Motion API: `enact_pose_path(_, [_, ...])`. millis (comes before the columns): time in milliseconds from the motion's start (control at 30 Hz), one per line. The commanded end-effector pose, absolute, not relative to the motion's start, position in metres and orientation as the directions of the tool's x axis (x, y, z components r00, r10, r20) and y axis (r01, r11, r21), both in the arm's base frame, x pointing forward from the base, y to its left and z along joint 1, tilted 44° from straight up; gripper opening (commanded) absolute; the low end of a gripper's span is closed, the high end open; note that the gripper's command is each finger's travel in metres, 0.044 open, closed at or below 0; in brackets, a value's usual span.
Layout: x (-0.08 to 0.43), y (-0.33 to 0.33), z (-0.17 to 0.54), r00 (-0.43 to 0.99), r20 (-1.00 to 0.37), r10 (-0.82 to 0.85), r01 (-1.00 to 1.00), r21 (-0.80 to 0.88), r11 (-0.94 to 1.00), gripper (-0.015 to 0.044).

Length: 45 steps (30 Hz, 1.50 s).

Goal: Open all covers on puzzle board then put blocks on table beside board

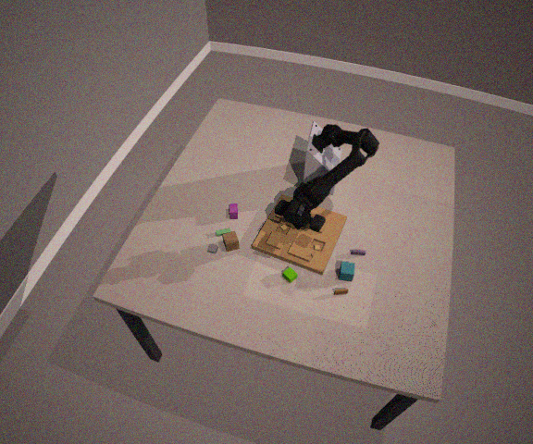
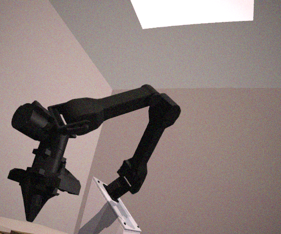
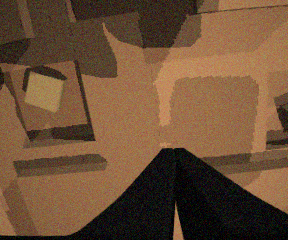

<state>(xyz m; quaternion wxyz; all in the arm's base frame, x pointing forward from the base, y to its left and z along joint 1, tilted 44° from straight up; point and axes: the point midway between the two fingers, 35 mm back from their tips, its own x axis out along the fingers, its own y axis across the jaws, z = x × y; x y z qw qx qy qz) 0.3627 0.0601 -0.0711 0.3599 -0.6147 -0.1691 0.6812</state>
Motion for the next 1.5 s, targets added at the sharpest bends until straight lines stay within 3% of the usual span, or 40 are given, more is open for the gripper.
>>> enact_pose_path(0, [0.339, 0.056, -0.071, 0.013, -0.720, 0.694, -0.349, -0.654, -0.672, 0.0000])
enact_pose_path(800, [0.206, 0.052, -0.071, 0.010, -0.720, 0.694, -0.635, -0.540, -0.552, 0.0000])
enact_pose_path(1467, [0.203, 0.090, -0.105, 0.009, -0.718, 0.696, -0.643, -0.537, -0.546, 0.0000])
